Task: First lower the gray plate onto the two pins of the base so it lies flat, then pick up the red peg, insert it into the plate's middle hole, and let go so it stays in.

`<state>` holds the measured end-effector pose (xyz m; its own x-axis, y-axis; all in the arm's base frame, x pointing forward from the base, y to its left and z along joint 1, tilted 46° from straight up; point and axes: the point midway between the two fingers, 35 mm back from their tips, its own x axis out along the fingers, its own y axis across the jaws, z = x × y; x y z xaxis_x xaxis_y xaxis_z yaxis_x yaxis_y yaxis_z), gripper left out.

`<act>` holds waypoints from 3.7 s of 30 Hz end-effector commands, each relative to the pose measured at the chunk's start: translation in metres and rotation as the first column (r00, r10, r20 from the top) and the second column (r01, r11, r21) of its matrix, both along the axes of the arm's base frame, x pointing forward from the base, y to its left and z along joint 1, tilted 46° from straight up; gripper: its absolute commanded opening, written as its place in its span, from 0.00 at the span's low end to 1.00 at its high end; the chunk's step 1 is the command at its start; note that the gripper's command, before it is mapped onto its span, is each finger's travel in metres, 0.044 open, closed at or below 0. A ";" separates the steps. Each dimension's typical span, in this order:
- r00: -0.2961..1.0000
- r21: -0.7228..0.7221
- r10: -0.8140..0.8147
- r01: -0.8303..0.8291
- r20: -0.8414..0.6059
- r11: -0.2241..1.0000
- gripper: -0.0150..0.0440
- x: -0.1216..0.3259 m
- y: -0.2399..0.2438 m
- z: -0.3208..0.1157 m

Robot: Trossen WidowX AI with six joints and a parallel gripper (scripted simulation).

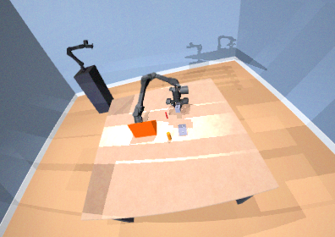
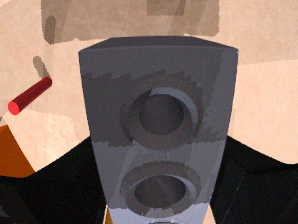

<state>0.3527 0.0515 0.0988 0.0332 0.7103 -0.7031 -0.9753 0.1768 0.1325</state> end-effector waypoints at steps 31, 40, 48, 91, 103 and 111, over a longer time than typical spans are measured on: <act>0.995 -0.008 0.075 -0.075 0.073 0.997 0.25 0.011 -0.034 -0.070; 0.991 -0.011 0.098 -0.097 0.095 0.995 0.25 0.011 -0.041 -0.098; 0.986 -0.014 0.118 -0.117 0.115 0.993 0.25 0.009 -0.048 -0.123; 0.981 -0.017 0.139 -0.138 0.137 0.990 0.25 0.005 -0.046 -0.159; 0.981 -0.017 0.139 -0.138 0.137 0.990 0.25 0.005 -0.039 -0.165; 0.981 -0.016 0.138 -0.138 0.137 0.990 0.25 0.006 -0.030 -0.174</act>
<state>0.3607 0.0150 -0.0702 0.0380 0.7050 -0.7082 -0.9991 0.0396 -0.0142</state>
